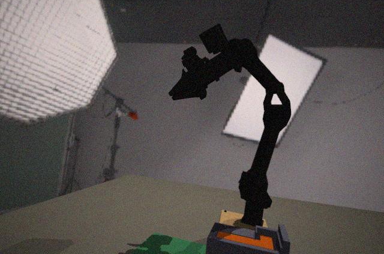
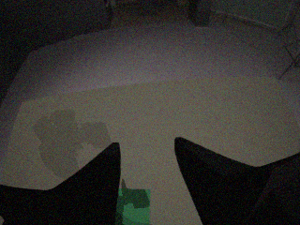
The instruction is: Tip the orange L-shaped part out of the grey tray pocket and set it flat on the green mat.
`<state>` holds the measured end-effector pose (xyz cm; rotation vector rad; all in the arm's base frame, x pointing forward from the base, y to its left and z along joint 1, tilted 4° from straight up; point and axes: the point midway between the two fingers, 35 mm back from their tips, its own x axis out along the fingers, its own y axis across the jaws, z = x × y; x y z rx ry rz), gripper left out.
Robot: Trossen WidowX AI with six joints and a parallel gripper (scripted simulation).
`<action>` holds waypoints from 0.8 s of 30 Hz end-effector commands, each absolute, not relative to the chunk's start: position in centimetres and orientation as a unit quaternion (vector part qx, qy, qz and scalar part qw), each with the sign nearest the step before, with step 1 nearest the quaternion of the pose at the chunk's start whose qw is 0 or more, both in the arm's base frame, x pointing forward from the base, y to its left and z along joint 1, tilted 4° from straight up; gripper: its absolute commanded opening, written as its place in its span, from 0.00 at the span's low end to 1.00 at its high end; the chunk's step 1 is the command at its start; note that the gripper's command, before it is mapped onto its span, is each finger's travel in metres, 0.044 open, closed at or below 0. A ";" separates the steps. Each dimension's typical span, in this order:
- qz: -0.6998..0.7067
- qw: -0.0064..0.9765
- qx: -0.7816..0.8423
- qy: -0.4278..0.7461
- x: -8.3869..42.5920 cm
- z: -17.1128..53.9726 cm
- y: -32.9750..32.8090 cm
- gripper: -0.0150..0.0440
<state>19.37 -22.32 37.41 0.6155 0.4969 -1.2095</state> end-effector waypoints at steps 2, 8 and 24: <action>-0.424 0.793 0.239 0.366 25.0 32.4 -16.9 0.56; -0.267 0.810 0.168 0.495 28.5 27.6 -9.3 0.56; 0.061 0.726 -0.017 0.685 26.5 19.1 7.4 0.56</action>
